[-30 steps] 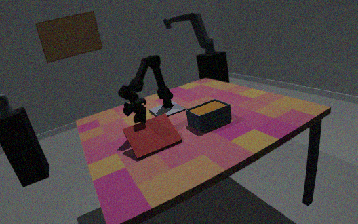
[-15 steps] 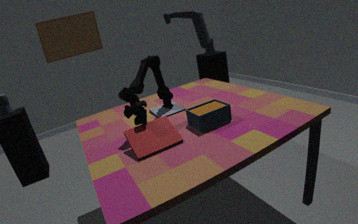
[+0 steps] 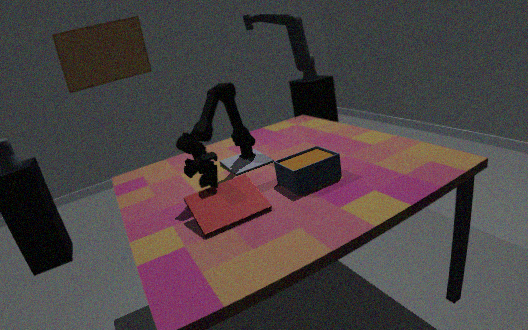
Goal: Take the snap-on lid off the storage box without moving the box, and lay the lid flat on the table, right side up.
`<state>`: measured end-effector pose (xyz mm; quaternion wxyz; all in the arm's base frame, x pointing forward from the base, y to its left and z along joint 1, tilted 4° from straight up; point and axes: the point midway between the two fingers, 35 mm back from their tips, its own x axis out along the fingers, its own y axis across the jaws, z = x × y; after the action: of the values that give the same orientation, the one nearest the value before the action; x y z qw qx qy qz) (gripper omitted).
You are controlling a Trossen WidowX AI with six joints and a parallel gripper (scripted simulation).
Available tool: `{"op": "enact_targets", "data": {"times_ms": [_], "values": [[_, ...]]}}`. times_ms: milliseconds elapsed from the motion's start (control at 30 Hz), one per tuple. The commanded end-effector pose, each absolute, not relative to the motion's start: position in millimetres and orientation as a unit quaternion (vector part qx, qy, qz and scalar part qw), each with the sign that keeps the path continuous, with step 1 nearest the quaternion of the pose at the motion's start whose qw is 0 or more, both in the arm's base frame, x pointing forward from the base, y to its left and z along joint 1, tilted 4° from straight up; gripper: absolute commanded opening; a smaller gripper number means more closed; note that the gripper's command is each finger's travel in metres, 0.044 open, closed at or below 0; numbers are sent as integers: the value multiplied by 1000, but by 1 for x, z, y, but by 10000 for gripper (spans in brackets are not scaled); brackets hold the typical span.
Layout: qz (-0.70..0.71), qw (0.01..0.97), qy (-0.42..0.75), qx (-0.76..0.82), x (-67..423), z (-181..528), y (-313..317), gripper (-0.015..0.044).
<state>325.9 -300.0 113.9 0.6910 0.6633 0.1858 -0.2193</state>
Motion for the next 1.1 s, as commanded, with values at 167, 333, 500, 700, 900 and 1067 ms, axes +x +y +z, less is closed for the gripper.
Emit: {"op": "enact_targets", "data": {"times_ms": [167,333,500,700,900,1067], "values": [[-226,681,197,668,327,94,-297,0],[-226,681,197,668,327,91,-298,0],[-226,681,197,668,327,106,-300,105],[-226,681,197,668,327,106,-300,263],[-226,681,197,668,321,105,-299,380],[-226,681,198,668,311,104,-299,440]]}}
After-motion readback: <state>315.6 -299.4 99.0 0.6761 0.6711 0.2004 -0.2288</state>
